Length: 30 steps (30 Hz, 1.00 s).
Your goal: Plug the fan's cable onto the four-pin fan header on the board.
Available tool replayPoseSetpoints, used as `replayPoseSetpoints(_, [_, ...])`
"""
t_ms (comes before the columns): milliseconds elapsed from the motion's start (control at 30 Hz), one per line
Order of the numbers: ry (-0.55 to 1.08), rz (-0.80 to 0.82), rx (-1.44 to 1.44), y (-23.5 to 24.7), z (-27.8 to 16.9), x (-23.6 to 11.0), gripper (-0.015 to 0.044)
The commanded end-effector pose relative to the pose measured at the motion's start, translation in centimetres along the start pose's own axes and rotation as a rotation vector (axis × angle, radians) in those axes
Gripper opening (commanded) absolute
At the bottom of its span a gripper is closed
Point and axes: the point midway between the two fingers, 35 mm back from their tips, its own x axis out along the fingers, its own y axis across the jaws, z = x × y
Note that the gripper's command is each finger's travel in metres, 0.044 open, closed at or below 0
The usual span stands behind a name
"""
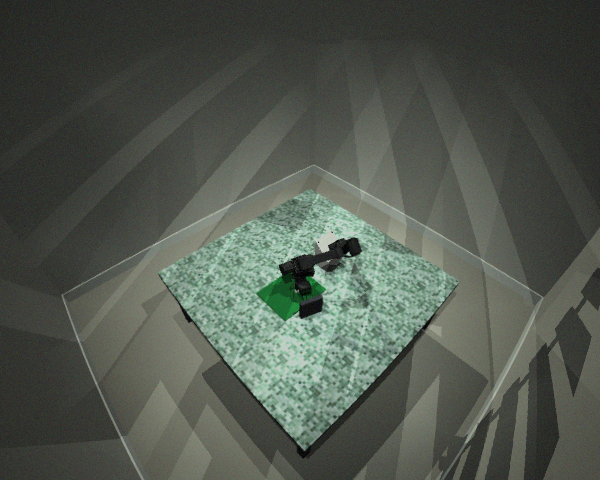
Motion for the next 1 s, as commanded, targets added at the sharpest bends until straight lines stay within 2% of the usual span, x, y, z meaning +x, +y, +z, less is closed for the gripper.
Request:
replayPoseSetpoints(0, [0.0,-0.004,0.005,0.0,-0.02,0.06,0.0])
replayPoseSetpoints(967, [0.0,-0.004,0.014,0.13,-0.03,0.49,0.0])
